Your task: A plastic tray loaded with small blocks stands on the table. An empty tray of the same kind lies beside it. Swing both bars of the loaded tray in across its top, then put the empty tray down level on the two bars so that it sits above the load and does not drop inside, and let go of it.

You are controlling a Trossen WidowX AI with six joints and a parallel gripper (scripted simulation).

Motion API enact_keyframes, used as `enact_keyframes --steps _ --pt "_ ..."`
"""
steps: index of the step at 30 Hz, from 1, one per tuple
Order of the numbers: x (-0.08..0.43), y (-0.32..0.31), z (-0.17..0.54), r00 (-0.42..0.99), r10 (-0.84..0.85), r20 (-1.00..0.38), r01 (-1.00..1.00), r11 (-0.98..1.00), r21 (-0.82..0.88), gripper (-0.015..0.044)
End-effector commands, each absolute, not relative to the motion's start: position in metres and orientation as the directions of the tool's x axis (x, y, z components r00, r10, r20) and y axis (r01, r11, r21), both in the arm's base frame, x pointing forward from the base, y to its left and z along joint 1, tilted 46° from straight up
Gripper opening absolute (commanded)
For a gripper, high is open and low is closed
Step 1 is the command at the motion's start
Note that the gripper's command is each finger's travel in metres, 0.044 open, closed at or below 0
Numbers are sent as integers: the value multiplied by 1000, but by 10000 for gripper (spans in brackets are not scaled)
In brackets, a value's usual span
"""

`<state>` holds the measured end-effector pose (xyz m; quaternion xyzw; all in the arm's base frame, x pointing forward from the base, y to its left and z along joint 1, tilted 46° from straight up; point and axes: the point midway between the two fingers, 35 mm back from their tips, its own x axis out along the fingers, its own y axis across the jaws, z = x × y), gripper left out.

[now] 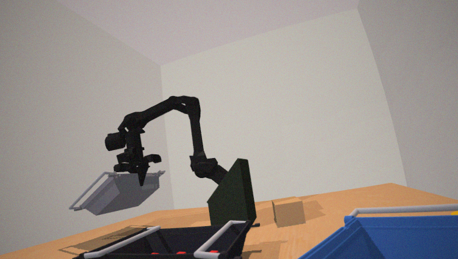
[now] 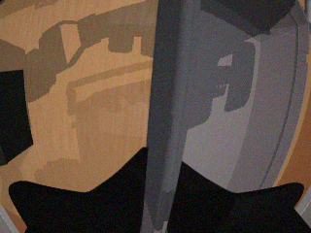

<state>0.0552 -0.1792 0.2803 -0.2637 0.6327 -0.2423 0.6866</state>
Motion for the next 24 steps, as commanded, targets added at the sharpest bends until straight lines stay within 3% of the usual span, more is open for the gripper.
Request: enact_keyframes --steps 1,24 --pt "62 -181 285 94 -670 -737 -23 738 -674 0" --pt "125 -188 260 100 -563 -821 -270 778 -567 0"
